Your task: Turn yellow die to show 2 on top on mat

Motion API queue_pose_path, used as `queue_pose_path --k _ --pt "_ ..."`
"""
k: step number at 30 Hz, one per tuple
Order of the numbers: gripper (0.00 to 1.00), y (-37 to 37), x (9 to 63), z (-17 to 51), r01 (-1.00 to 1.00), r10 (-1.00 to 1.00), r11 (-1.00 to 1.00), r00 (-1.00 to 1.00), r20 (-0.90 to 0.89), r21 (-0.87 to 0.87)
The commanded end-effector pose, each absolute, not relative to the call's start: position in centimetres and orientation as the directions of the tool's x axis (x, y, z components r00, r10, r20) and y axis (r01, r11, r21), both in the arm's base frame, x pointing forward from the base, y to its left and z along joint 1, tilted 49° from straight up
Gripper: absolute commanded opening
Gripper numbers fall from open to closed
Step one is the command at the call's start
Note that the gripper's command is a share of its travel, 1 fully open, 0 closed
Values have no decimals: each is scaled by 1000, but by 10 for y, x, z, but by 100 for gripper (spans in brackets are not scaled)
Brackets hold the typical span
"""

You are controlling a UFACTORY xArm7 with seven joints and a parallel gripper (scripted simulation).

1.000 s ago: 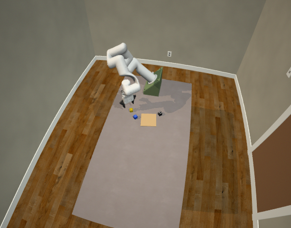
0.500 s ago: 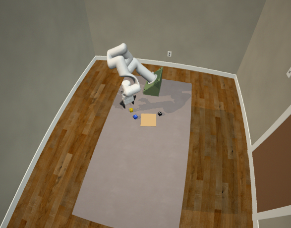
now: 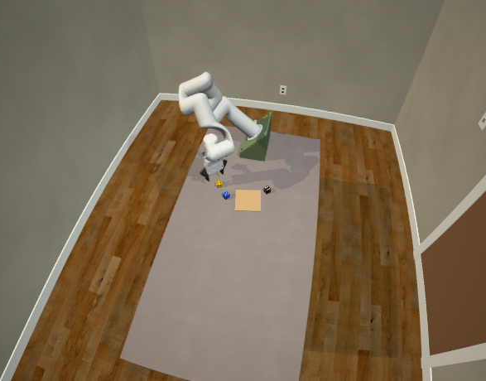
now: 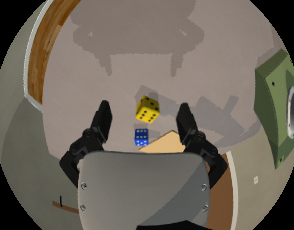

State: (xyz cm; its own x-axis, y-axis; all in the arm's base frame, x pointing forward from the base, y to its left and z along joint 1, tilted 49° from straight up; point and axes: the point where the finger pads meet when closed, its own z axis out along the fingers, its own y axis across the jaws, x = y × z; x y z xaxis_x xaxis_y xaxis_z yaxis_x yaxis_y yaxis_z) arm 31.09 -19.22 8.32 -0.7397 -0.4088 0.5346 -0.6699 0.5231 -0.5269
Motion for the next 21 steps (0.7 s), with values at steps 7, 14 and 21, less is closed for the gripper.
queue_pose_path --k 7,14,21 --pt "100 -191 312 83 -670 -411 522 -739 533 -527" --pt "100 -191 313 83 -670 -411 522 -739 533 -527" --pt "100 -179 339 67 -670 -411 522 -739 533 -527"
